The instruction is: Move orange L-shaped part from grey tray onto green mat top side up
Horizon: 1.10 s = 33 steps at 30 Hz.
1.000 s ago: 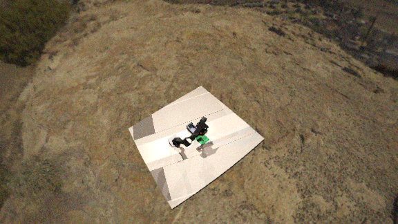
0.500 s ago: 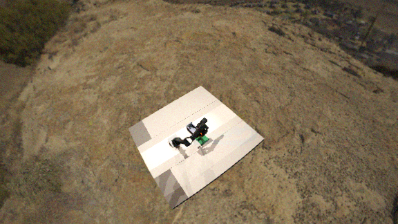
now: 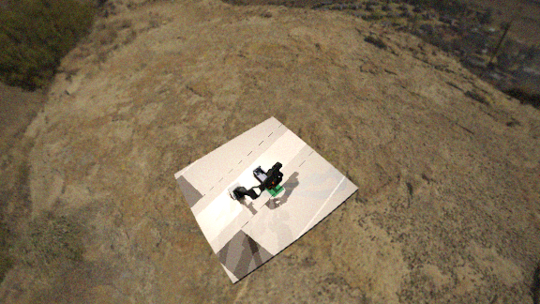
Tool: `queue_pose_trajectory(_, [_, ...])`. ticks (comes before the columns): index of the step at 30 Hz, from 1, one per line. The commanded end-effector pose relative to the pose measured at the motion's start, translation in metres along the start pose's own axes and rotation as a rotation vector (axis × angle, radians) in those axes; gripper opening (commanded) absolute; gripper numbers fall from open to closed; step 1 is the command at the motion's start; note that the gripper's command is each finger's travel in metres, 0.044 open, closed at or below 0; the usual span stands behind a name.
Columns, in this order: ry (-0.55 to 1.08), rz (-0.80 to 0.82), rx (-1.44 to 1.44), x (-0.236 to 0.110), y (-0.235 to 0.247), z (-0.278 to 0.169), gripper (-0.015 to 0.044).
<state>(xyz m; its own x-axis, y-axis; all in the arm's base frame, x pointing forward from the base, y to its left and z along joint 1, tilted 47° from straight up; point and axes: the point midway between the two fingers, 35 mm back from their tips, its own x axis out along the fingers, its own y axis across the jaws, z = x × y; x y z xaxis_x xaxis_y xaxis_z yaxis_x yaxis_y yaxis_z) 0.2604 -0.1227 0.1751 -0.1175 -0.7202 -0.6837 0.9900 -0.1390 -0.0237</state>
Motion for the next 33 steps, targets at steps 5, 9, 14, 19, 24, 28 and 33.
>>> queue_pose_trajectory(5, [-0.001, -0.002, 0.000, 0.0036, -0.0005, 0.0001, 0.0026])
queue_pose_trajectory(9, [-0.001, -0.002, 0.000, 0.0036, -0.0005, 0.0001, 0.0131])
queue_pose_trajectory(14, [-0.001, -0.002, 0.000, 0.0038, -0.0004, 0.0003, 0.0263])
queue_pose_trajectory(19, [-0.001, -0.002, 0.000, 0.0038, -0.0004, 0.0003, 0.0394])
queue_pose_trajectory(24, [-0.001, -0.002, 0.000, 0.0038, -0.0004, 0.0003, 0.0400])
queue_pose_trajectory(28, [-0.001, -0.002, 0.000, 0.0038, -0.0004, 0.0003, 0.0400])
queue_pose_trajectory(33, [-0.001, -0.002, 0.000, 0.0038, -0.0004, 0.0003, 0.0400])
